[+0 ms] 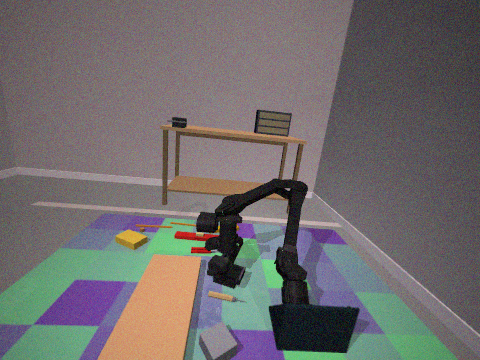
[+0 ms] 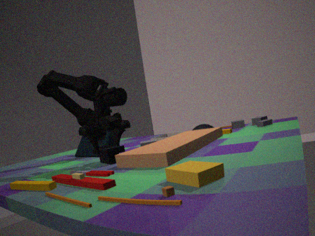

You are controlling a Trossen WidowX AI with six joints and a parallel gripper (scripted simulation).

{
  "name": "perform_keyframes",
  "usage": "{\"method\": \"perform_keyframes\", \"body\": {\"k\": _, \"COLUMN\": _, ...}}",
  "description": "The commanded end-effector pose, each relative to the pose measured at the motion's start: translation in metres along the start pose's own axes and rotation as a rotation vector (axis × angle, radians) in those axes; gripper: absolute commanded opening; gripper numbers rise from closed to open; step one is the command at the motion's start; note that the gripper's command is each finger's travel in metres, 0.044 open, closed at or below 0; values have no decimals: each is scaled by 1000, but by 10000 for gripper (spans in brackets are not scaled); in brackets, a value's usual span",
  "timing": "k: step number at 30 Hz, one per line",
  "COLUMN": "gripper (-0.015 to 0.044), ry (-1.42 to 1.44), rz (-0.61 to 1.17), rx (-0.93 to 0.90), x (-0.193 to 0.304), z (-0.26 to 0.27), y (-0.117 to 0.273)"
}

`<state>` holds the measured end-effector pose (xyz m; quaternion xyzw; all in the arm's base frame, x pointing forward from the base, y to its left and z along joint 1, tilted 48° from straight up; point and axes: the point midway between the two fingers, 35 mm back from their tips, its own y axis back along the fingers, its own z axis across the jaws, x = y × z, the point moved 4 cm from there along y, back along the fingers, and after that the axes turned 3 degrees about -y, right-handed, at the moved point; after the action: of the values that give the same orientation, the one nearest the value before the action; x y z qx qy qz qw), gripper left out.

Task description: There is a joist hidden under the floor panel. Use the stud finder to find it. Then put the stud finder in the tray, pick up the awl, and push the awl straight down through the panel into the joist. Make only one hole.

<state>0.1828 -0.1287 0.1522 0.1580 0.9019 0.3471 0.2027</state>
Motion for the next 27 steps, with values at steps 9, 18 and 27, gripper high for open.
{"method": "perform_keyframes", "body": {"k": 9, "gripper": 281, "ry": 7, "rz": 0, "rx": 4, "x": 2, "z": 0, "y": -1}}
{"method": "perform_keyframes", "body": {"k": 18, "gripper": 45, "ry": 7, "rz": 1, "rx": 2, "x": 2, "z": 0, "y": 7}}
{"method": "perform_keyframes", "body": {"k": 27, "gripper": 0, "ry": 7, "rz": 1, "rx": 1, "x": 3, "z": 1, "y": 19}}
